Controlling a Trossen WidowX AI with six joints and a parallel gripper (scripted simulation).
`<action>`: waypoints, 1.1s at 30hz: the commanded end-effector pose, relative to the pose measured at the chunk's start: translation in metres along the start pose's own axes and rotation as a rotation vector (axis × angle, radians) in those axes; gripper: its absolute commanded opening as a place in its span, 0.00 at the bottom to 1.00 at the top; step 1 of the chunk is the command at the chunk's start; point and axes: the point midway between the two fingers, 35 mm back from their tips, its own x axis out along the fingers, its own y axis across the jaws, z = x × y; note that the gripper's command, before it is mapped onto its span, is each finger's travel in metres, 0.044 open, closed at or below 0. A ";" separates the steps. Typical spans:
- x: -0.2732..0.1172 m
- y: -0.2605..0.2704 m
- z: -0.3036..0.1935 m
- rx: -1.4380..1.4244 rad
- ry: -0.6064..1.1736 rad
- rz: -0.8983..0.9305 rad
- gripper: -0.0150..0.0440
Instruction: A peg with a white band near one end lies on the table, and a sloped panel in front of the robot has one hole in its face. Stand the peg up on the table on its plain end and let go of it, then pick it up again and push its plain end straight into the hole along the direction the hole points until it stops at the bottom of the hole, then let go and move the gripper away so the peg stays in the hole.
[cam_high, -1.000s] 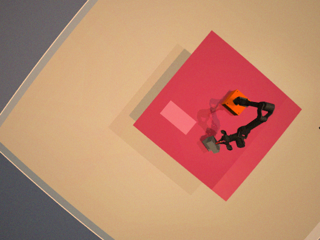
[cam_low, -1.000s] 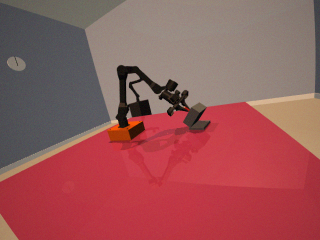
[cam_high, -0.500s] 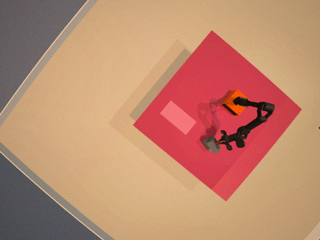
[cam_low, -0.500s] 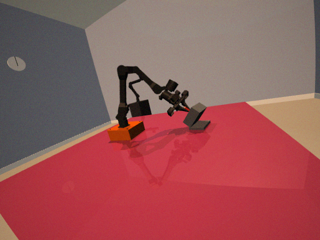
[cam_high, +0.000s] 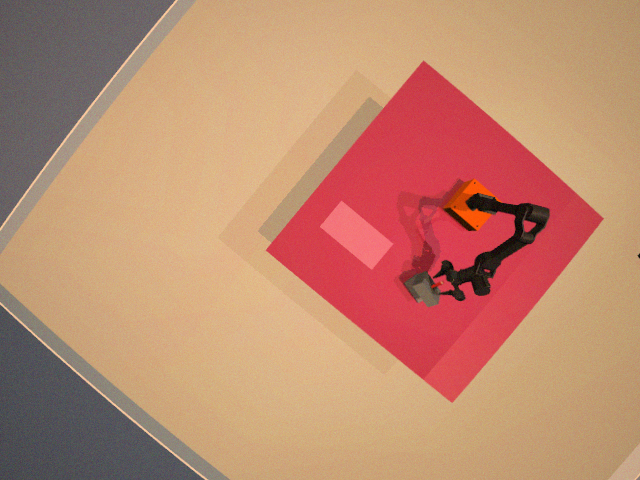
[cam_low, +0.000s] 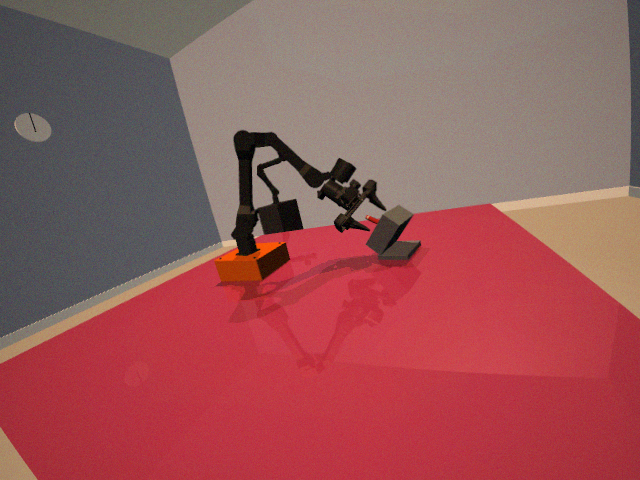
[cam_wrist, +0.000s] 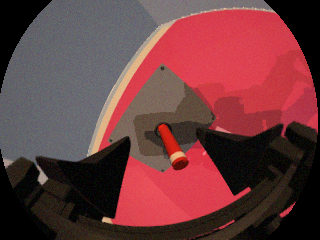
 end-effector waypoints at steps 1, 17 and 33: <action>-0.004 0.000 0.000 0.001 -0.001 -0.004 1.00; -0.028 0.003 -0.001 -0.001 0.004 -0.007 1.00; -0.052 0.006 -0.002 -0.003 0.007 -0.009 1.00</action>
